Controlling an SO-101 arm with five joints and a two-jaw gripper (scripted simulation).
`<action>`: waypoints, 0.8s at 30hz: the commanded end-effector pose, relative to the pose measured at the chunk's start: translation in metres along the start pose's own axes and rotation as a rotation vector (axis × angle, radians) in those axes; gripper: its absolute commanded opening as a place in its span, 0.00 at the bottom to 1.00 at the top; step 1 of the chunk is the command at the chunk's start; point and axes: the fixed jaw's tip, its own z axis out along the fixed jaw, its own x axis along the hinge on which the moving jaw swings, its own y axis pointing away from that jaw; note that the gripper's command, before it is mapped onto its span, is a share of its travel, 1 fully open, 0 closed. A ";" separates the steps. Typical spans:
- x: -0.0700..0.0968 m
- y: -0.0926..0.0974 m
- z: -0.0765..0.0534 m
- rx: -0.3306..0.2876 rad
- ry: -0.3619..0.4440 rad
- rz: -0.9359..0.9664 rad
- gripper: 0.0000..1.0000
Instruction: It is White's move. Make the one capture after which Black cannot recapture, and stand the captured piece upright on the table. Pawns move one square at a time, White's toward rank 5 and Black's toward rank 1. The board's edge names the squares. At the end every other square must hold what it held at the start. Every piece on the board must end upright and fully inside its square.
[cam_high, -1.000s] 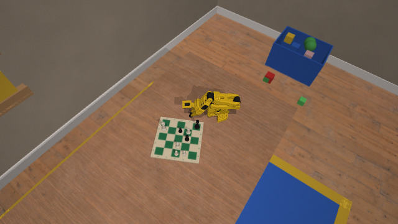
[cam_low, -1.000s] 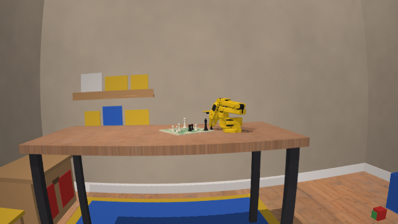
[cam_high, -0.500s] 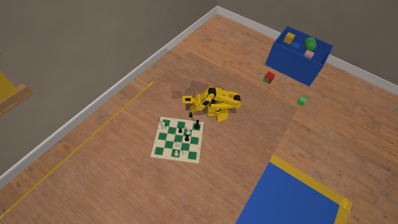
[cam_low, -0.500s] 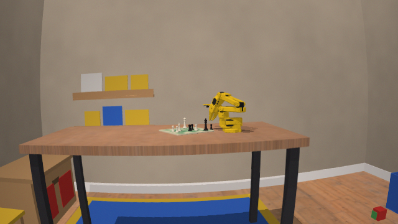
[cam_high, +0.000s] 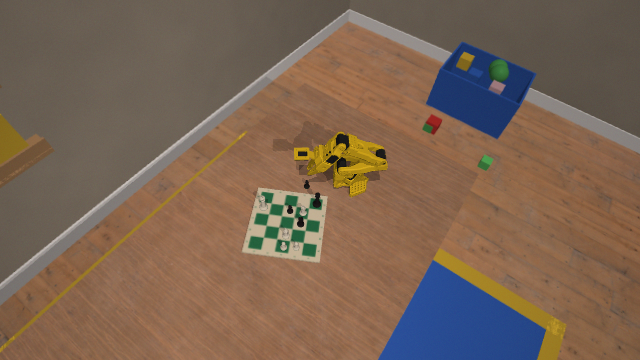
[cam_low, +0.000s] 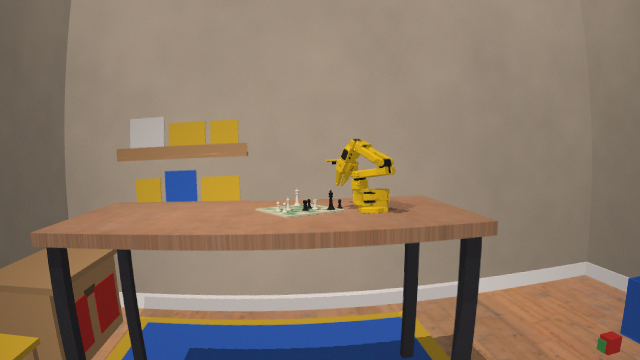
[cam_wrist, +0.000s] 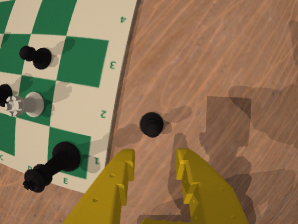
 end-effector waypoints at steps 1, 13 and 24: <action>-0.001 -0.001 -0.003 0.003 0.009 0.014 0.09; -0.004 0.000 -0.005 0.000 0.009 0.009 0.09; -0.052 0.017 -0.012 -0.054 0.004 -0.078 0.10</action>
